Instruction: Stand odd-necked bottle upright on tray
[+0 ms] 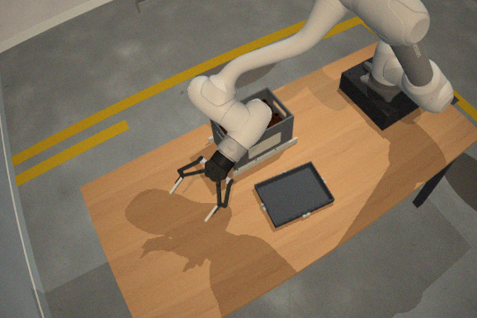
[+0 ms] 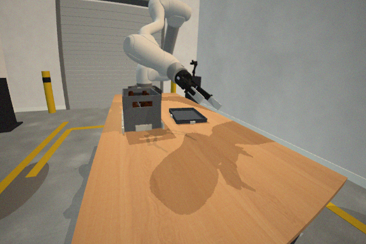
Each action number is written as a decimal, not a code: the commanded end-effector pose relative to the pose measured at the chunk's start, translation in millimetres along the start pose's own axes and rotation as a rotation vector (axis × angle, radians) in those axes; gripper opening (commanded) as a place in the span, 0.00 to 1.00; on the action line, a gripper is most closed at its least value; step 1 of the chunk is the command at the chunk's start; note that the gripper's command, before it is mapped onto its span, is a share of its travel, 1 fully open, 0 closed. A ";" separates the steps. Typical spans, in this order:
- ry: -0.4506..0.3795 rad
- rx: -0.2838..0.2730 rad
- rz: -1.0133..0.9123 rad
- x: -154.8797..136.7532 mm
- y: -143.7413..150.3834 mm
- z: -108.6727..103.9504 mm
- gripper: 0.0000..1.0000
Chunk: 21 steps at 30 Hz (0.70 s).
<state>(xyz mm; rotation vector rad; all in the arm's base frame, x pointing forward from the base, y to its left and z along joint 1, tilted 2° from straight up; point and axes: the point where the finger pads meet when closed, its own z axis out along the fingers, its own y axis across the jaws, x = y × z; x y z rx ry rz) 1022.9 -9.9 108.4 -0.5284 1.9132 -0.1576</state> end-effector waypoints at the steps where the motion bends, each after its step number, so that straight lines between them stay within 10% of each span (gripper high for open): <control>1: 0.000 0.000 0.000 -0.2 -0.1 -0.1 1.00; 21: -0.005 -0.005 -0.001 -2.4 -0.1 -1.1 1.00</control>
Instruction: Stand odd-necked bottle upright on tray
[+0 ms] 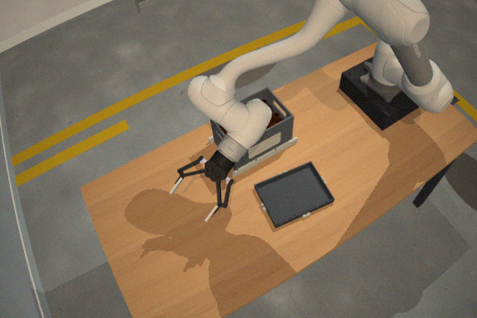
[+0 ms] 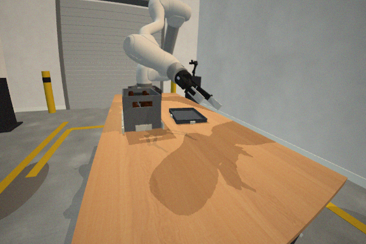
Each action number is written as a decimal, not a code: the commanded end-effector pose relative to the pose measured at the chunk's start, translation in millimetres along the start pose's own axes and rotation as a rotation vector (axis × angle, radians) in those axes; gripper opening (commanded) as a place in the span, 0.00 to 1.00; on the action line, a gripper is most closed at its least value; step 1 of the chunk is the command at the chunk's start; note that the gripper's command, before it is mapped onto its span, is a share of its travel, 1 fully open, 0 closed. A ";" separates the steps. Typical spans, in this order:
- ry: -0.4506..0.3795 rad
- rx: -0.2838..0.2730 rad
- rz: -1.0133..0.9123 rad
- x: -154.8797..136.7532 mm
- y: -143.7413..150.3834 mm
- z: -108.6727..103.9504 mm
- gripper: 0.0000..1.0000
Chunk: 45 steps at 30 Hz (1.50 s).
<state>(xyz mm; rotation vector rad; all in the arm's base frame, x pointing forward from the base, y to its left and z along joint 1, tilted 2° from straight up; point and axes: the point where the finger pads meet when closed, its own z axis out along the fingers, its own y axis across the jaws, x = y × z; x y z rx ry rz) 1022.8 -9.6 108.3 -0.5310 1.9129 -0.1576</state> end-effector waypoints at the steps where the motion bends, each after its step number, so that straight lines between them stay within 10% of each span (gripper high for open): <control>1: -0.009 -0.007 0.000 -4.3 -0.5 -2.1 1.00; 22: -0.072 -0.364 -0.065 -59.7 31.4 -90.3 1.00; 35: 0.171 -0.603 -0.103 -5.8 43.4 -185.9 1.00; 45: 0.441 -0.664 -0.120 56.7 19.3 -260.1 1.00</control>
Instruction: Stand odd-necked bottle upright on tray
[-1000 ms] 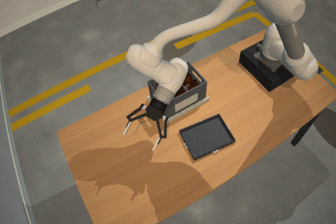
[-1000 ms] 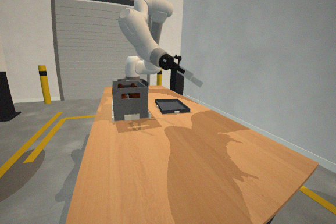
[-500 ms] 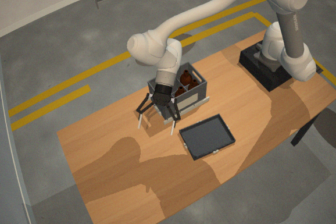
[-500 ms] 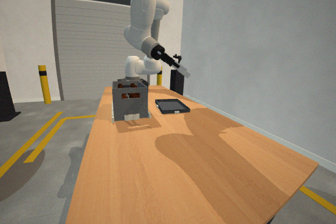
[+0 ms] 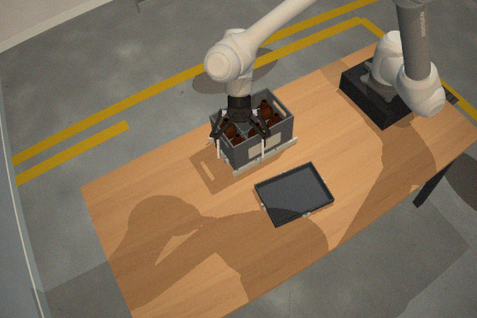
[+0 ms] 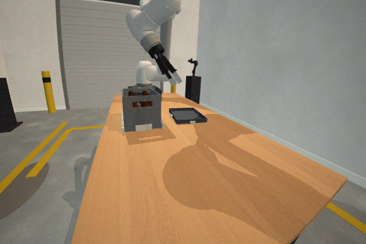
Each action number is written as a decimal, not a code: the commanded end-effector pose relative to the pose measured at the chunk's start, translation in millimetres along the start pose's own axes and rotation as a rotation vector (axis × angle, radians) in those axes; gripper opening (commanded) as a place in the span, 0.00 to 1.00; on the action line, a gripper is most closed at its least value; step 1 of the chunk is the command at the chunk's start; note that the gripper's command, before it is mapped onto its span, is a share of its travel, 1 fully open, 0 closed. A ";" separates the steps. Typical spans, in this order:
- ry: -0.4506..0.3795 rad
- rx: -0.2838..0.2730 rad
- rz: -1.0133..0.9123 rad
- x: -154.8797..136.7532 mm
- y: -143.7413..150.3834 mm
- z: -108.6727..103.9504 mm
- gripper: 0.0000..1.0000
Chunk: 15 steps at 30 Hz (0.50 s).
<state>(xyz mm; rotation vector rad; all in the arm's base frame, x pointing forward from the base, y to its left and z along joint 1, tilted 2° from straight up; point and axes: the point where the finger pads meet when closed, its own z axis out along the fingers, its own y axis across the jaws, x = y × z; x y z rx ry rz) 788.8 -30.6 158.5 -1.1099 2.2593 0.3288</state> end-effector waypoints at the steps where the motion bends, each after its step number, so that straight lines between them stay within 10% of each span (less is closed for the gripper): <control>1: 0.091 -0.025 0.028 26.2 5.9 -19.1 1.00; 15: 0.512 0.013 0.164 158.0 12.9 -125.7 1.00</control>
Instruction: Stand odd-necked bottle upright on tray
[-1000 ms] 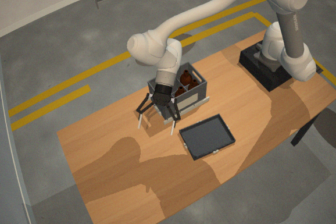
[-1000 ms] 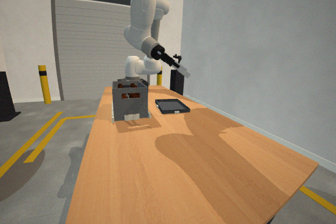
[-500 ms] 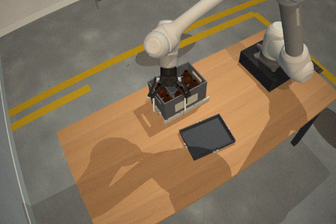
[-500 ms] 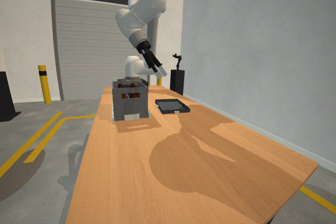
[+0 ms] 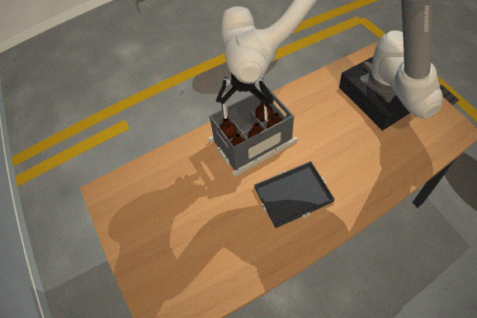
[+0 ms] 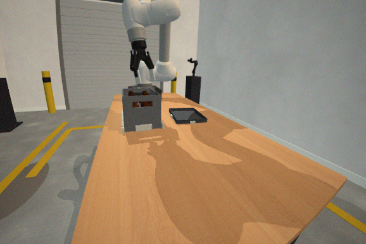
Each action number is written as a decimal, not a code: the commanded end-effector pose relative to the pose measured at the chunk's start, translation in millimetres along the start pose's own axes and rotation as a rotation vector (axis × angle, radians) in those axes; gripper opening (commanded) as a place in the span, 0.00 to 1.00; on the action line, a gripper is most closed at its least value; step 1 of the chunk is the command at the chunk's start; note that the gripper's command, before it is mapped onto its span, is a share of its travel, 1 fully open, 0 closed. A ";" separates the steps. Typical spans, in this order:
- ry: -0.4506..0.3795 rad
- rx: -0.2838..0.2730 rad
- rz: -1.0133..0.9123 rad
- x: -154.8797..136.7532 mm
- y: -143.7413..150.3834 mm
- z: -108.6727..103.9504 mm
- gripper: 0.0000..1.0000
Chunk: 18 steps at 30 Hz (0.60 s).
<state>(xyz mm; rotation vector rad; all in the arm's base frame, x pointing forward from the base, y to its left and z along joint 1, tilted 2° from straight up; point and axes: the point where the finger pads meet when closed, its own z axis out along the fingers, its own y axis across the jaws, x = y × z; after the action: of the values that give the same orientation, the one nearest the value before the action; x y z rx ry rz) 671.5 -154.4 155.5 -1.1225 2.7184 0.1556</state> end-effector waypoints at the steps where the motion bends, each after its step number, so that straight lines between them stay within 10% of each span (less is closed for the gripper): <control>1: 0.106 0.024 0.050 40.2 -7.1 -17.5 1.00; 18: 0.208 0.062 0.099 80.9 -14.5 -36.7 1.00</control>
<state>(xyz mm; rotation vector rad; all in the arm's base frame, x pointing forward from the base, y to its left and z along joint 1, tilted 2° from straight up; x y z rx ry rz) 621.1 -222.2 169.7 -1.0565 2.9332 -0.0250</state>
